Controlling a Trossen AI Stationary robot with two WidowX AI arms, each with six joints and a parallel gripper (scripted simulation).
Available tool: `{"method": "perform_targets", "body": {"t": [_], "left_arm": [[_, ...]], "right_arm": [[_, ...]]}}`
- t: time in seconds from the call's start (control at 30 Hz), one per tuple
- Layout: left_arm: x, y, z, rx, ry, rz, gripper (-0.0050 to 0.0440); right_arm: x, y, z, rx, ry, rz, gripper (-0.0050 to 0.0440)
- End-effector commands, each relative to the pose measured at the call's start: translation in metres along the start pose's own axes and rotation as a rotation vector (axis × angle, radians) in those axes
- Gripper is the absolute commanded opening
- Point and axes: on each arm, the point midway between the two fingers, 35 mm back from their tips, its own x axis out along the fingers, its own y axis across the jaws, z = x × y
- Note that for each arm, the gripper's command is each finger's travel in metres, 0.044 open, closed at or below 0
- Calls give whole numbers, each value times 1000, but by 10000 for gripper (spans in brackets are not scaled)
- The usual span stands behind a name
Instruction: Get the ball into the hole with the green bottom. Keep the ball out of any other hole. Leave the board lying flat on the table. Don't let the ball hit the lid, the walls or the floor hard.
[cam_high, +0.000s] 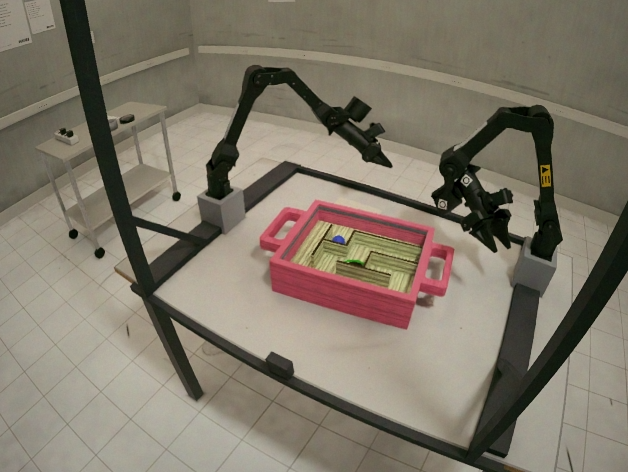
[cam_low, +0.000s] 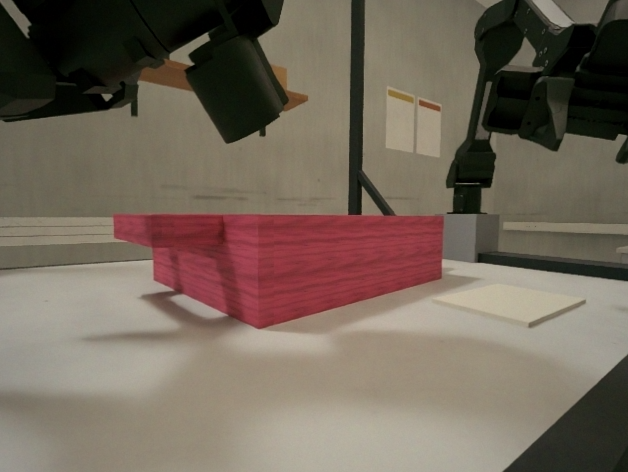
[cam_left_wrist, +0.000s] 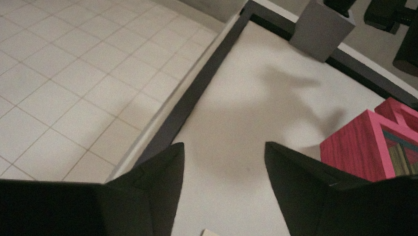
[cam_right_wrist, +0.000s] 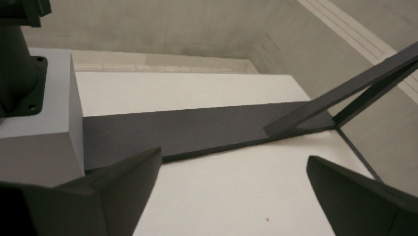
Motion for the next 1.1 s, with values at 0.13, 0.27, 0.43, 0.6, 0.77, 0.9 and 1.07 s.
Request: {"method": "perform_targets", "body": {"t": [0.13,0.27,0.43,0.6,0.77,0.9,1.07], "left_arm": [[-5,-2,12,15,-24,1,183],[-5,-2,12,15,-24,1,183],[-5,-2,12,15,-24,1,183],[-5,-2,12,15,-24,1,183],[-5,-2,12,15,-24,1,183],[-7,-8,10,3,-16,-4,183],[-7,-22,3,-61,22,-15,183]], "right_arm": [[-2,-1,1,-9,11,-1,400],[-2,-1,1,-9,11,-1,400],[-2,-1,1,-9,11,-1,183],[-2,-1,1,-9,11,-1,183],[-2,-1,1,-9,11,-1,183],[-2,-2,1,8,24,5,183],[0,0,-2,177,50,22,183]]}}
